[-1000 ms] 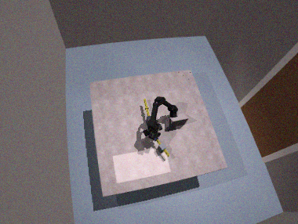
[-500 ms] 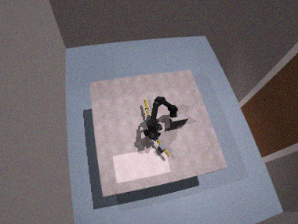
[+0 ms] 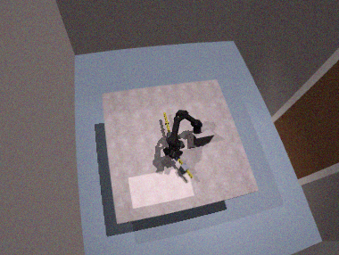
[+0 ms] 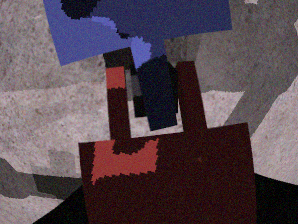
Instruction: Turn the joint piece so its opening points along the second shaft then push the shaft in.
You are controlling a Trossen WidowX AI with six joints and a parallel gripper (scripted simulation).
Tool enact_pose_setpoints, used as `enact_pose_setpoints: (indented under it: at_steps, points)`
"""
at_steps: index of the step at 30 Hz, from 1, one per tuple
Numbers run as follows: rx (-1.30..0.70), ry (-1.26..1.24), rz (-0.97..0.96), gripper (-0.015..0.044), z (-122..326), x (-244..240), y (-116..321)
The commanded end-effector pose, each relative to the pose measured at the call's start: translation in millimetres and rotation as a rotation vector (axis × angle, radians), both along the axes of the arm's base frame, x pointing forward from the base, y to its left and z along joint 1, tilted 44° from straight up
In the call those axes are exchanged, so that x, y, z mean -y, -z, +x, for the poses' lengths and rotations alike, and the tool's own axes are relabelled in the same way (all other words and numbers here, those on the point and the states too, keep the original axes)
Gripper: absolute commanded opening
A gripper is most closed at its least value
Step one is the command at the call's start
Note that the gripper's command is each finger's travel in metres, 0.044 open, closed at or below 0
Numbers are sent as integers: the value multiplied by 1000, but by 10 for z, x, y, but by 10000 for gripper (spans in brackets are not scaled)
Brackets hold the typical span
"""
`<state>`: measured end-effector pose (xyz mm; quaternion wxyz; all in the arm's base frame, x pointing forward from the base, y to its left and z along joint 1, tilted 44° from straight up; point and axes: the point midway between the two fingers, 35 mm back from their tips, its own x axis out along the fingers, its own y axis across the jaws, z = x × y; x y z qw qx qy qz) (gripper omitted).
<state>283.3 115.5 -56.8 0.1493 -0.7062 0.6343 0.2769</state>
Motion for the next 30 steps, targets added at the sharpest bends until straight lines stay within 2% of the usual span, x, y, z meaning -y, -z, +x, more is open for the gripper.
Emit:
enact_pose_setpoints:
  at_steps: [1, 21, 23, 28, 30]
  points:
    - [-3, -4, -2, 182, 2, 5, 1]
    - [-3, -4, -2, 182, 2, 5, 1]
    - [0, 0, 0, 147, 0, 0, 0]
    - [0, 0, 0, 147, 0, 0, 0]
    - [0, 0, 0, 94, 0, 0, 0]
